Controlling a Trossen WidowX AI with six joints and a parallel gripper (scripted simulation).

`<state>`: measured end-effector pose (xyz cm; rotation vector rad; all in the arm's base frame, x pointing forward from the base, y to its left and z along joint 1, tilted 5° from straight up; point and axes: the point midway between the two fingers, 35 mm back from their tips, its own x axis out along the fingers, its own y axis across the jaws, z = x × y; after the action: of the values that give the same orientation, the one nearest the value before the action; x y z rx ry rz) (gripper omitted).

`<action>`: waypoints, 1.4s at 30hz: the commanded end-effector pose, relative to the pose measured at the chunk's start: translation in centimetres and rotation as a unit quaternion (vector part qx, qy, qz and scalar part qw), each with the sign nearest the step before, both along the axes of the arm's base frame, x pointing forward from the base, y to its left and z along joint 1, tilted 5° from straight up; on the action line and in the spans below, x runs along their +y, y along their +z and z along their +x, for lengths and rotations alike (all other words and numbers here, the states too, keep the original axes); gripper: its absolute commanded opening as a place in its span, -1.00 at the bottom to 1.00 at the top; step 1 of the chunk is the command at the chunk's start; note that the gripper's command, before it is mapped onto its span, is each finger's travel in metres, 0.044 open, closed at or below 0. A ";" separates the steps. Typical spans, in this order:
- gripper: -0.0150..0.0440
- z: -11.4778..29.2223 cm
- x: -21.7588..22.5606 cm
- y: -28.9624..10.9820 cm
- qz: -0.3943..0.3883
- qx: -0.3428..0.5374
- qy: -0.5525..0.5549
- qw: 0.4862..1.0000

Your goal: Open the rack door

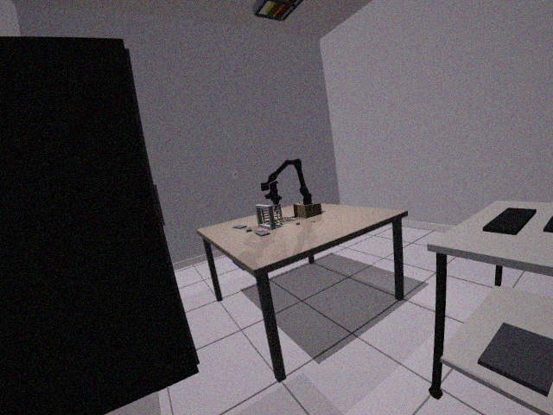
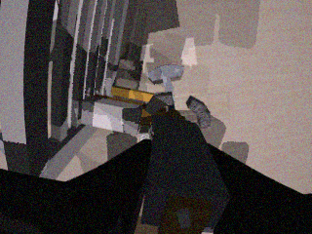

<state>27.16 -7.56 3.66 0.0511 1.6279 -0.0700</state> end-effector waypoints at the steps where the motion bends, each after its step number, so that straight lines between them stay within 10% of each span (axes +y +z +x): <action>1: -0.42 0.2 -0.4 0.0 0.003 0.000 0.036 0.999; 42: -0.33 2.2 -5.6 0.0 0.011 0.001 0.222 0.975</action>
<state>29.41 -13.29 3.66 -0.2818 1.6051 0.2759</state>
